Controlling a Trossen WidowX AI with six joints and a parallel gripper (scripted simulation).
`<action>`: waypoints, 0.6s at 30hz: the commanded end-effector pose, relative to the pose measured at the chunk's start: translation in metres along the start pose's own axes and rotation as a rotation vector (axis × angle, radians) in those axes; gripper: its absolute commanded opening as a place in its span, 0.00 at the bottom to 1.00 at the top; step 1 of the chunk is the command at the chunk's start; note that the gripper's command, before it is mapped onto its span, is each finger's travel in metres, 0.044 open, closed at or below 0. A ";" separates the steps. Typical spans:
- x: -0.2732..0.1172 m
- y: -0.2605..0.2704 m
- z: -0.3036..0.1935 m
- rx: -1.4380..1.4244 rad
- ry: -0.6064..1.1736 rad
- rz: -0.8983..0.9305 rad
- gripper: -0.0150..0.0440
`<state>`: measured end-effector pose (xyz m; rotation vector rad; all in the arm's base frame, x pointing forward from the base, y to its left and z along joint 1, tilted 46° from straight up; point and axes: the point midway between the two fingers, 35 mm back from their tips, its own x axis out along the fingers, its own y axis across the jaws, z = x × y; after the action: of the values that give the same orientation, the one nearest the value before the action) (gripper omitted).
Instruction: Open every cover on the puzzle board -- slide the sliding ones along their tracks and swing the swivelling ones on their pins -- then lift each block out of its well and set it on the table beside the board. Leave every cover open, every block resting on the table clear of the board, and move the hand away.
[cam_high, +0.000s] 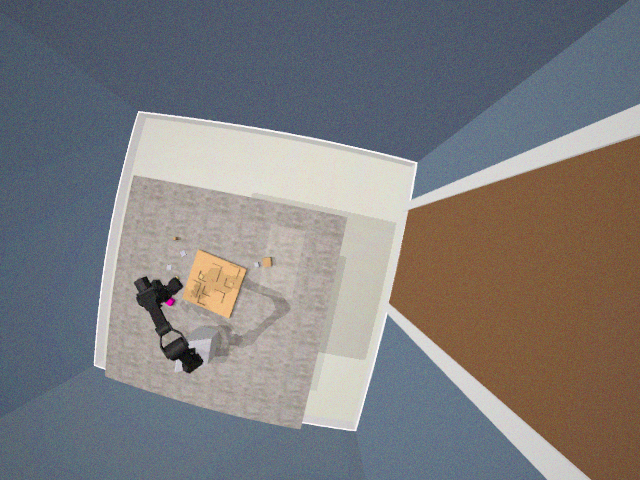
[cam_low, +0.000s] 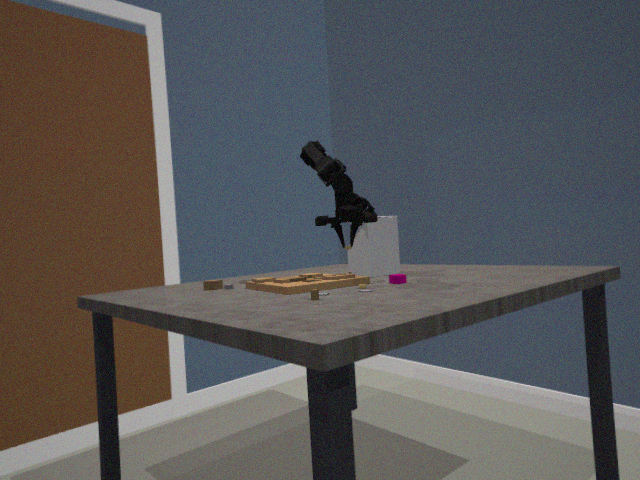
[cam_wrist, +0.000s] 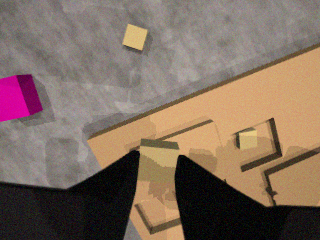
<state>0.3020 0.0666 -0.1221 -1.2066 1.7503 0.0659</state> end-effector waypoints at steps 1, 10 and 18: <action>0.001 0.013 0.008 0.001 0.005 0.006 0.39; 0.003 0.043 0.027 0.003 0.009 0.004 0.39; 0.007 0.072 0.042 0.006 0.015 0.000 0.39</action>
<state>0.2819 0.1147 -0.1729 -1.2076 1.7542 0.0566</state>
